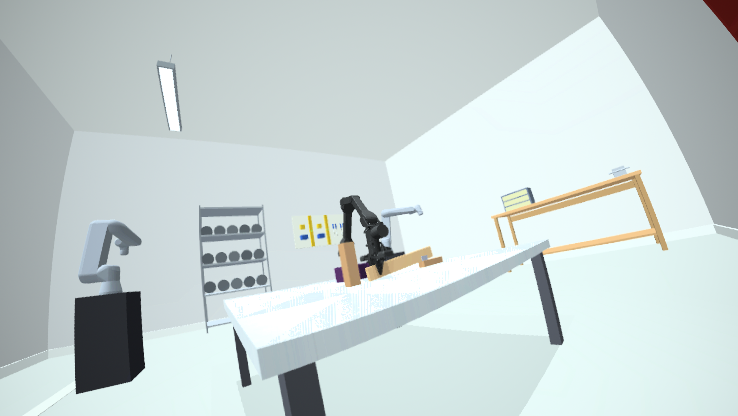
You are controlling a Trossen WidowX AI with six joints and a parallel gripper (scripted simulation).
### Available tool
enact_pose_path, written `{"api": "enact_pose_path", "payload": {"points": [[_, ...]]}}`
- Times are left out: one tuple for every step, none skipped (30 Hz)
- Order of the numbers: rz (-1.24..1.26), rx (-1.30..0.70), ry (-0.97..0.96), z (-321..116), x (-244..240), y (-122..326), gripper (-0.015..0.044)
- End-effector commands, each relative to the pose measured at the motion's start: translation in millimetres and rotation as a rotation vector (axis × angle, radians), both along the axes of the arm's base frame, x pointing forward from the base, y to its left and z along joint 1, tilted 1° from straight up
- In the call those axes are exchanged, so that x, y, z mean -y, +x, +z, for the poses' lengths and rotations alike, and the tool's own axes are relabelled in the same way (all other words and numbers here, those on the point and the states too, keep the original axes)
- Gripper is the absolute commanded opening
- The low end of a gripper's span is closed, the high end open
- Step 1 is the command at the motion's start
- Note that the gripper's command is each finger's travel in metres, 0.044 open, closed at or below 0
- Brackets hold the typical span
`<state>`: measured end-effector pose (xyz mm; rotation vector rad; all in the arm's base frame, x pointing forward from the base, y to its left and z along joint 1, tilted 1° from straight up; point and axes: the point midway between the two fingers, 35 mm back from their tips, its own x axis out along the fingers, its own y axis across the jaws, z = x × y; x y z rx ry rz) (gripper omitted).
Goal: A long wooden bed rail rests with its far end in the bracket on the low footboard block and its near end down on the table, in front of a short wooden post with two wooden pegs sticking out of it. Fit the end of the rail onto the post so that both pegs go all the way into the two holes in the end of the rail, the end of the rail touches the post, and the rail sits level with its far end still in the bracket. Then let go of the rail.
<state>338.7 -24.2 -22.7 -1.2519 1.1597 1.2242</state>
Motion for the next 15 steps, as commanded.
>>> {"api": "enact_pose_path", "payload": {"points": [[0.002, 0.001, 0.004, 3.1, -0.2, 0.5, 0.0], [0.002, 0.001, 0.004, 3.6, -0.2, 0.5, 0.0], [0.002, 0.001, 0.004, 4.1, -0.2, 0.6, 0.0], [0.002, 0.001, 0.004, 4.6, -0.2, 0.6, 0.0], [0.002, 0.001, 0.004, 5.1, -0.2, 0.7, 0.0], [0.002, 0.001, 0.004, 5.6, -0.2, 0.8, 0.0], [0.002, 0.001, 0.004, 6.1, -0.2, 0.9, 0.0], [0.002, 0.001, 0.004, 6.6, -0.2, 1.0, 0.0], [0.002, 0.001, 0.004, 7.1, -0.2, 1.1, 0.0], [0.002, 0.001, 0.004, 7.6, -0.2, 1.2, 0.0], [0.002, 0.001, 0.004, 8.1, -0.2, 1.3, 0.0], [0.002, 0.001, 0.004, 8.7, -0.2, 1.4, 0.0], [0.002, 0.001, 0.004, 9.2, -0.2, 1.5, 0.0], [0.002, 0.001, 0.004, 9.7, -0.2, 1.7, 0.0], [0.002, 0.001, 0.004, 10.2, -0.2, 1.8, 0.0]]}}
